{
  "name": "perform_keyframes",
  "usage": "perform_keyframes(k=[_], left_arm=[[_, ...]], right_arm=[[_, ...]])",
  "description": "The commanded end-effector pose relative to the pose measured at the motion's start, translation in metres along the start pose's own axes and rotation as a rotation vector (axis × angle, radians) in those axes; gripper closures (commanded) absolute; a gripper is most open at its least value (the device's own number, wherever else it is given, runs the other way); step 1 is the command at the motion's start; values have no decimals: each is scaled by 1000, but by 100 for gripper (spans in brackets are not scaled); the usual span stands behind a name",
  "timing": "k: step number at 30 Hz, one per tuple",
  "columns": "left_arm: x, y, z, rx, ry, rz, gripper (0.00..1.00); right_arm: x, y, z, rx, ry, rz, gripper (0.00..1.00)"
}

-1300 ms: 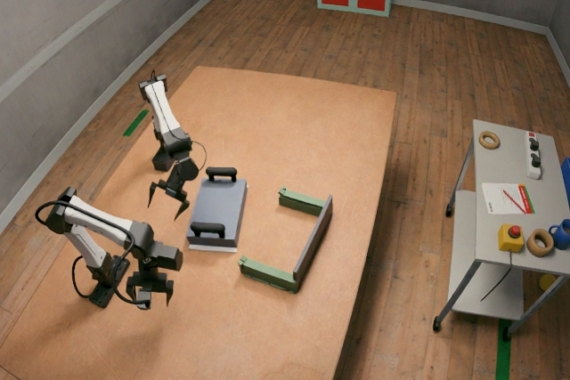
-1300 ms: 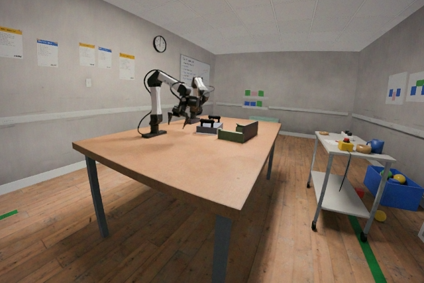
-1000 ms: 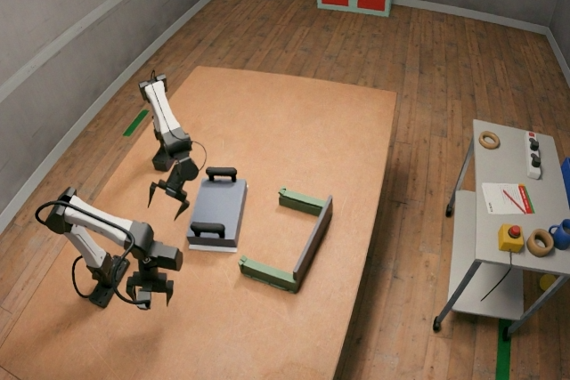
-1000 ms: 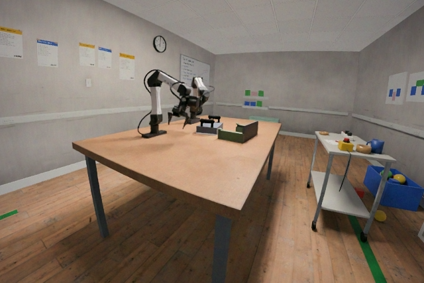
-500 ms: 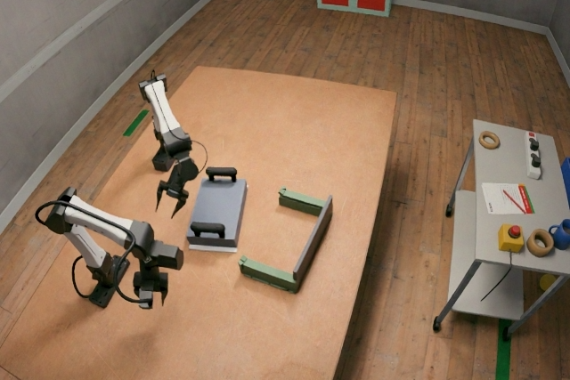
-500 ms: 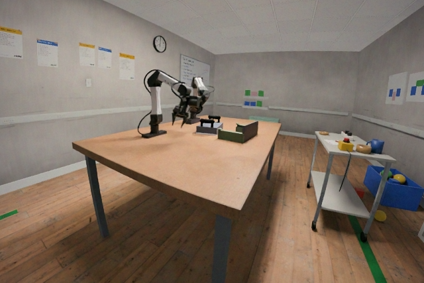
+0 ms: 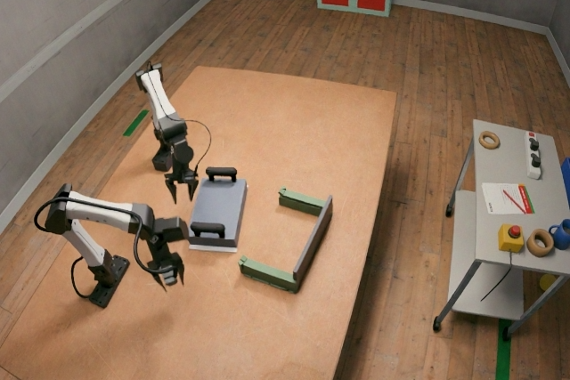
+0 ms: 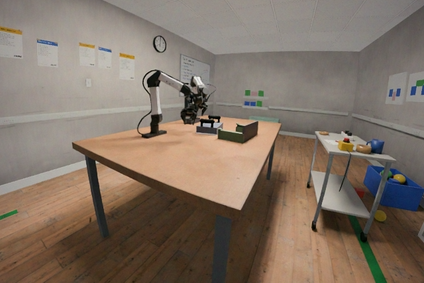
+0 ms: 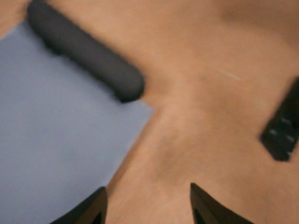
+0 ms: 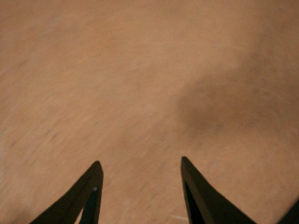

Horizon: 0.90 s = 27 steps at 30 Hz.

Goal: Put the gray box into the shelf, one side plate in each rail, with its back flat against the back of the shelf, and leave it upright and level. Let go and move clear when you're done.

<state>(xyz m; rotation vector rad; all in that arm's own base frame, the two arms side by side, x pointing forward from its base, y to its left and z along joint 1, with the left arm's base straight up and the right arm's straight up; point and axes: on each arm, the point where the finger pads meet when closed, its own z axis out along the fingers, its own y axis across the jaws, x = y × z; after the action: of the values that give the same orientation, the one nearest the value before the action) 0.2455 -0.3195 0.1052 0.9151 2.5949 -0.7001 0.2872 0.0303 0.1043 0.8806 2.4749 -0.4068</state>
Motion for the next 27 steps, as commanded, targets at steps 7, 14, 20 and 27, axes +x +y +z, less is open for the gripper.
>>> perform_keyframes(k=[7, 14, 20, 27], left_arm=[[14, 66, -40, -374, -149, -293, 43], [20, 91, -62, -514, -254, -413, 43], [43, 125, -96, -708, -383, -570, 43], [72, 138, -97, -804, -384, -607, 43]], right_arm=[[14, 61, -35, -246, -156, -215, 43], [27, 87, -58, -358, -223, -315, 43], [57, 122, -101, -535, -326, -467, 43], [103, 139, -131, -680, -352, -576, 43]])
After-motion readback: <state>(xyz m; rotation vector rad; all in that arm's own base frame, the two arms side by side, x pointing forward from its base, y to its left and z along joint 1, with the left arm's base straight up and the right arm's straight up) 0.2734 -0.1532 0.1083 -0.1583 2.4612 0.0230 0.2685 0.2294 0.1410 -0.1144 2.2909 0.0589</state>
